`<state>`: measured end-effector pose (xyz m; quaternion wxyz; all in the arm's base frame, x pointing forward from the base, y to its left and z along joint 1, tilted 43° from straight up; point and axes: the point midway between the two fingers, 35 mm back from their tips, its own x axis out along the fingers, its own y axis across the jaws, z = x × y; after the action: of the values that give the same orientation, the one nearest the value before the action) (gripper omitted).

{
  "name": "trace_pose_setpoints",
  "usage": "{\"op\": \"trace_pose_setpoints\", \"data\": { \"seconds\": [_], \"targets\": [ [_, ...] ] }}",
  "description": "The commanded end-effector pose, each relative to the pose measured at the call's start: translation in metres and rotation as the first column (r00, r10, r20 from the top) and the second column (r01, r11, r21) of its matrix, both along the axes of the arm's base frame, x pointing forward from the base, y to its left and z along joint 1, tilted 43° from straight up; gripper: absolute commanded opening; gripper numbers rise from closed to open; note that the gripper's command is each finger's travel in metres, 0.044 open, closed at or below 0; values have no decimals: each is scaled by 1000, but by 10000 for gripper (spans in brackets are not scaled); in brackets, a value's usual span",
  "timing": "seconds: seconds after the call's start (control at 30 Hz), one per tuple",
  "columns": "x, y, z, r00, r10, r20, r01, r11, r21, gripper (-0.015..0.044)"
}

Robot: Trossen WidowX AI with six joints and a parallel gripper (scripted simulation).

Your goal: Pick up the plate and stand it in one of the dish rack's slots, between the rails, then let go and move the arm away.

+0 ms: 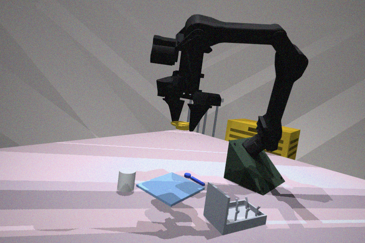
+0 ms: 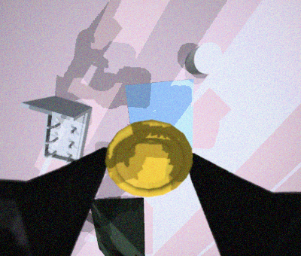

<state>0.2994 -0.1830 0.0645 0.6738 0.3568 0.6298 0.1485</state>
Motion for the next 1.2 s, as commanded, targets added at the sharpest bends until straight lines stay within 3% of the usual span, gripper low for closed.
{"op": "trace_pose_setpoints", "data": {
  "seconds": [0.0, 0.53, 1.17],
  "targets": [
    [-2, 10, 17, 994, -89, -62, 90, 996, 10, 0],
    [-23, 65, 70, 794, -454, -405, 494, 869, -5, 0],
    [-64, 131, 111, 276, -657, -702, 819, 543, -187, 0]
  ]
}}
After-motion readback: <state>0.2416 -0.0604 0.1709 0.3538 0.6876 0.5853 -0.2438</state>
